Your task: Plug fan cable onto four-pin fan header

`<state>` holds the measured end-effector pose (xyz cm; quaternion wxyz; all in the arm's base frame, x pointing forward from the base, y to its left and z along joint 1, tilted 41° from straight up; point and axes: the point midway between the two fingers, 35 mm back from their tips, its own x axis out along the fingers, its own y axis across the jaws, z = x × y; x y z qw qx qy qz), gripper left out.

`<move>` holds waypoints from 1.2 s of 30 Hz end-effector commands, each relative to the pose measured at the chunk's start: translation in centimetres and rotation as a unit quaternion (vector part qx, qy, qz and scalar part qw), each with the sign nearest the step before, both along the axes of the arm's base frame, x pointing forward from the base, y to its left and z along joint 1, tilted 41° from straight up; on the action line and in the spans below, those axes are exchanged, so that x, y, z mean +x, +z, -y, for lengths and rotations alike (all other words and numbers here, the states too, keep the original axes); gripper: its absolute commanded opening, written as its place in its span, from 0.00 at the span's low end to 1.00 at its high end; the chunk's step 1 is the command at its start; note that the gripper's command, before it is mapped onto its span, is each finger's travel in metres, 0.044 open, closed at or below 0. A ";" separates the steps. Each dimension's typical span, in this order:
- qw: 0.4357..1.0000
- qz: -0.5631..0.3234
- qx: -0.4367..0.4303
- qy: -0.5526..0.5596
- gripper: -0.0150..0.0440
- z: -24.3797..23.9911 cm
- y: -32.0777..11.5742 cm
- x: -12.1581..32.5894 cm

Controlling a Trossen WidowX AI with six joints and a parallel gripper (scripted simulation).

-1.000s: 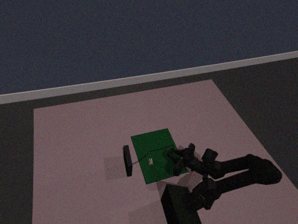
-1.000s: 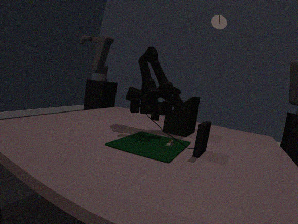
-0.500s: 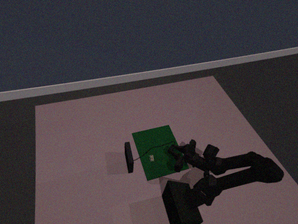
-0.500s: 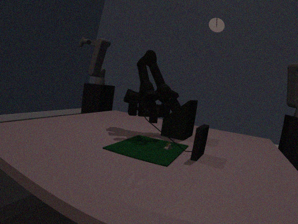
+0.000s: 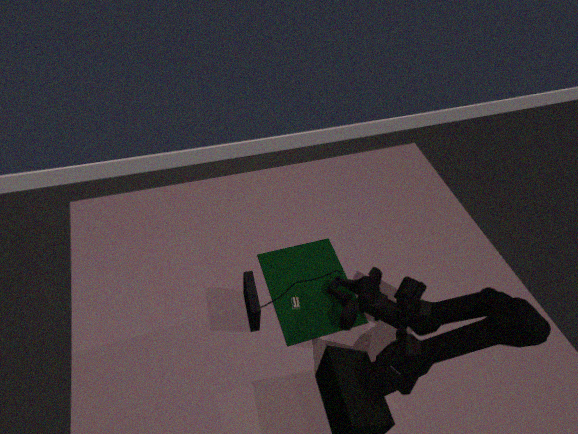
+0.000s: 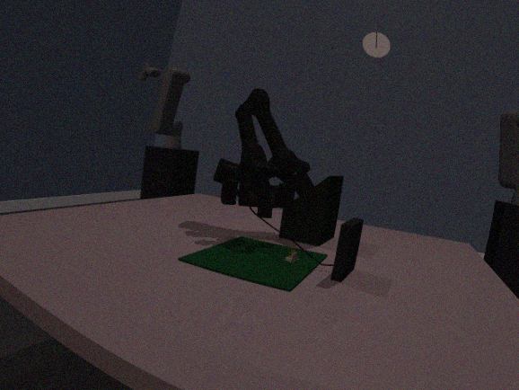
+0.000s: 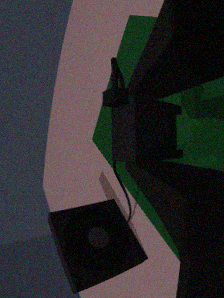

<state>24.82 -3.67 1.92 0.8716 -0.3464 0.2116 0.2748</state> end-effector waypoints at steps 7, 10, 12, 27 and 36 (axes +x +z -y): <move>1.000 0.001 0.001 0.003 0.25 0.7 -0.5 0.2; 1.000 0.001 0.001 0.003 0.25 0.8 -0.7 0.2; 1.000 0.001 0.001 0.003 0.25 1.0 -0.8 0.2; 1.000 0.000 0.001 0.003 0.25 1.8 -1.8 0.2; 1.000 0.000 0.001 0.003 0.25 2.3 -2.4 0.2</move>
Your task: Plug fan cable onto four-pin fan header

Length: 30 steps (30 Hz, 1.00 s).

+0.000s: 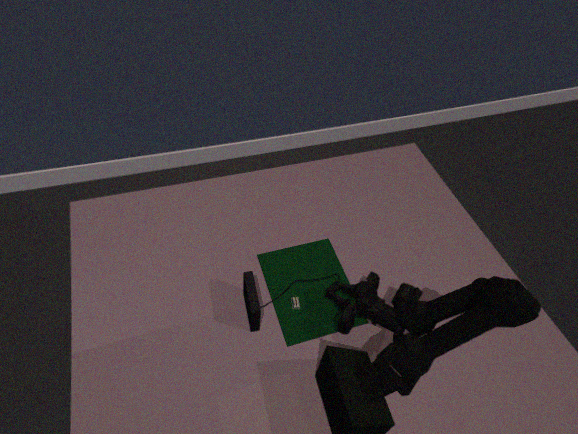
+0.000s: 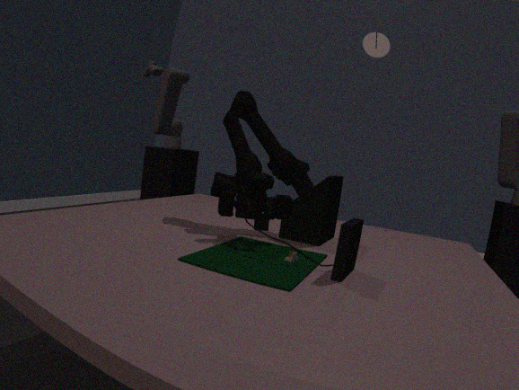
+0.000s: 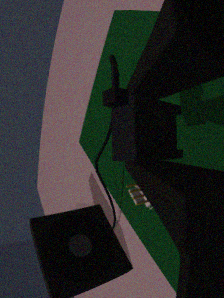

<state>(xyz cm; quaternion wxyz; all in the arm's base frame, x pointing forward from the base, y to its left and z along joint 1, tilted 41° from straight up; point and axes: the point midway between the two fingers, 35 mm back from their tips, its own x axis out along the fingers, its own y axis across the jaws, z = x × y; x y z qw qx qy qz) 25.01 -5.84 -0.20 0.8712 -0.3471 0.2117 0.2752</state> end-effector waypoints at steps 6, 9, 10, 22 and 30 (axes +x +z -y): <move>1.000 0.000 0.002 0.002 0.25 0.4 -0.6 0.0; 1.000 0.000 0.002 0.002 0.25 0.6 -0.8 0.0; 1.000 0.000 0.002 0.002 0.25 0.7 -0.9 0.0; 1.000 0.000 0.002 0.002 0.25 1.3 -1.6 0.0; 1.000 0.000 0.002 0.002 0.25 1.7 -2.1 0.0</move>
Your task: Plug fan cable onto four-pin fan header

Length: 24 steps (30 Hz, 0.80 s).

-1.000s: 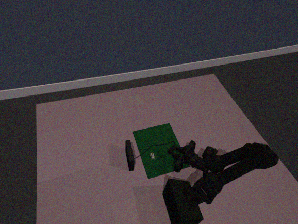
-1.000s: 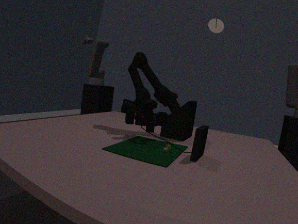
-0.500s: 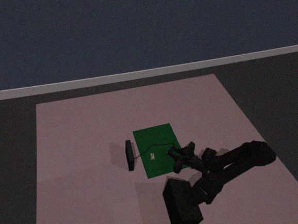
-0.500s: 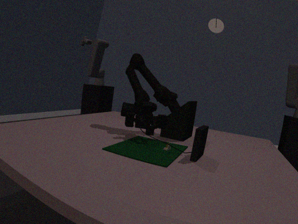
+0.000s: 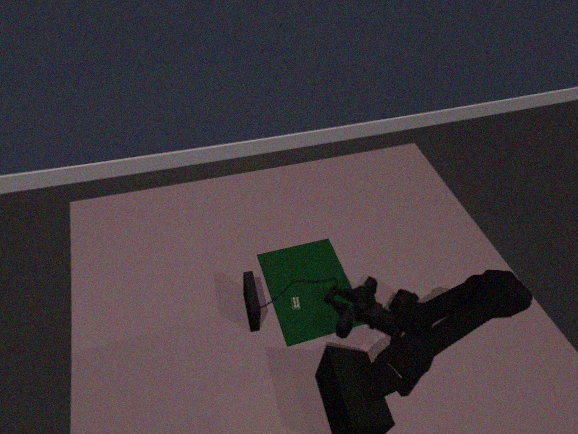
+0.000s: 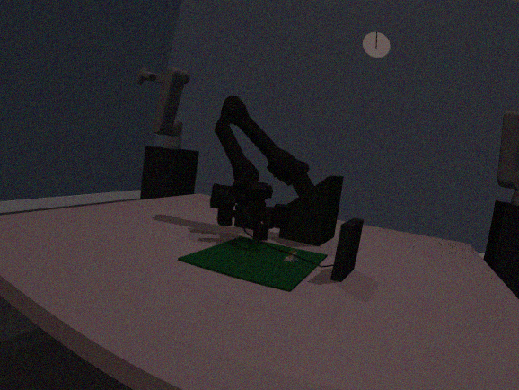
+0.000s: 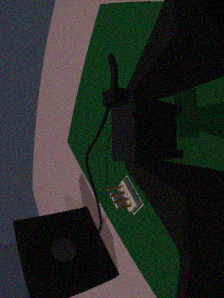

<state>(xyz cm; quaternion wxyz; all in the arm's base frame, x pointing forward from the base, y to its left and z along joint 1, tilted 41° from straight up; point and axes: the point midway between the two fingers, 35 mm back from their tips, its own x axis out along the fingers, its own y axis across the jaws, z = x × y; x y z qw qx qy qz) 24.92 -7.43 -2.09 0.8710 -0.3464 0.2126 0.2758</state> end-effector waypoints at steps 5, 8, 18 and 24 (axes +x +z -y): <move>1.000 0.001 0.001 0.002 0.25 0.4 -0.5 0.0; 1.000 0.001 0.001 0.002 0.25 0.6 -0.7 0.0; 1.000 0.001 0.001 0.002 0.25 1.2 -1.4 0.0; 1.000 0.001 0.001 0.002 0.25 1.6 -1.8 0.0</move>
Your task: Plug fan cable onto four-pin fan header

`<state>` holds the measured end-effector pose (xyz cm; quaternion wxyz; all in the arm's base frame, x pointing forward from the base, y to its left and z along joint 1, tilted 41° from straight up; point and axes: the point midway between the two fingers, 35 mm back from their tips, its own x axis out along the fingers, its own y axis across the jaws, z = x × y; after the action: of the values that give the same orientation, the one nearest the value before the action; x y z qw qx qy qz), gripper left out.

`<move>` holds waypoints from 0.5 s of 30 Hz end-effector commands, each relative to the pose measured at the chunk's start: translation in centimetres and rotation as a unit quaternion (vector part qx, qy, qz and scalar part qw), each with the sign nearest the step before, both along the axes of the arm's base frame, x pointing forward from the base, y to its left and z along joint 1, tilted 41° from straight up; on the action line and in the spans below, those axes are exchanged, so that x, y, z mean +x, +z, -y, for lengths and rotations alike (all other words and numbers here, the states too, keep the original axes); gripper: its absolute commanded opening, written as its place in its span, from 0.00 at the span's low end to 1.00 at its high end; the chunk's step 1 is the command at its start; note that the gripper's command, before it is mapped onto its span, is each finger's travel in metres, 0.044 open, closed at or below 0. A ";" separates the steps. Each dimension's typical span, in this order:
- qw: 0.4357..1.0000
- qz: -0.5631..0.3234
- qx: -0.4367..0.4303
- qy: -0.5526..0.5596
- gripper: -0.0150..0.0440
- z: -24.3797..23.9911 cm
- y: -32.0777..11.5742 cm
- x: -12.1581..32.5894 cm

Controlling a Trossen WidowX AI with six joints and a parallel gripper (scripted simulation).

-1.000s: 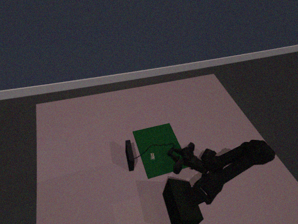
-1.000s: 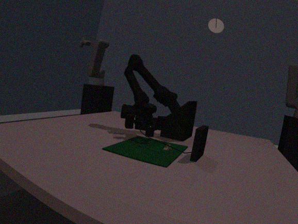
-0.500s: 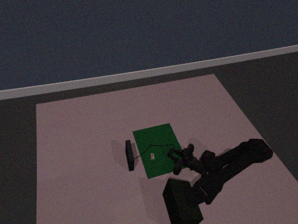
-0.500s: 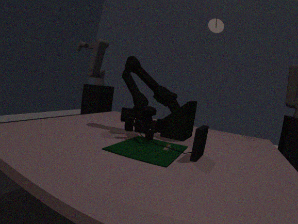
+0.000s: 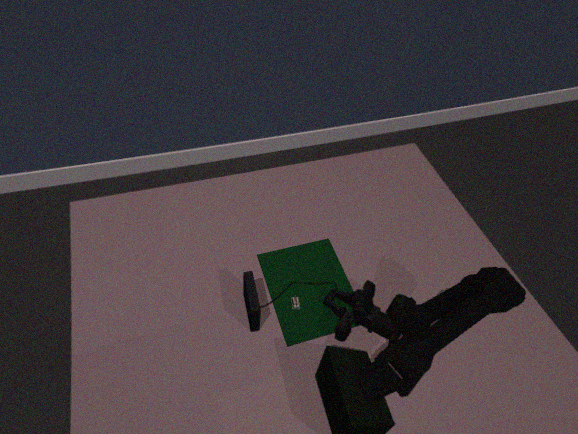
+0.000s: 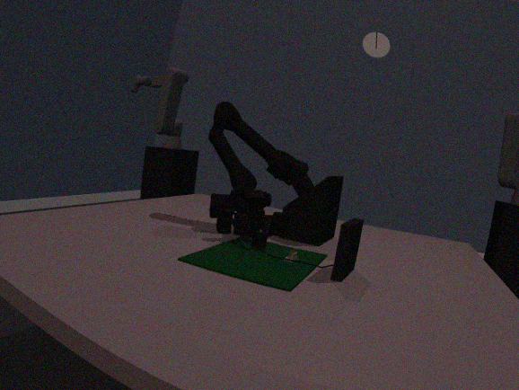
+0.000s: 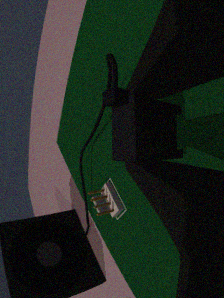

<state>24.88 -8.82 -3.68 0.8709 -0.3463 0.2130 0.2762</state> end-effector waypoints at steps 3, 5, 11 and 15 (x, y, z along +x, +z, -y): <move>1.000 0.000 0.000 0.000 0.25 0.1 -0.1 0.0; 1.000 0.000 0.000 0.000 0.25 0.1 -0.1 0.0; 1.000 0.000 0.000 0.000 0.25 0.1 -0.1 0.0; 1.000 0.000 0.000 0.000 0.25 0.1 -0.1 0.0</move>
<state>24.88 -8.89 -3.78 0.8708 -0.3464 0.2129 0.2765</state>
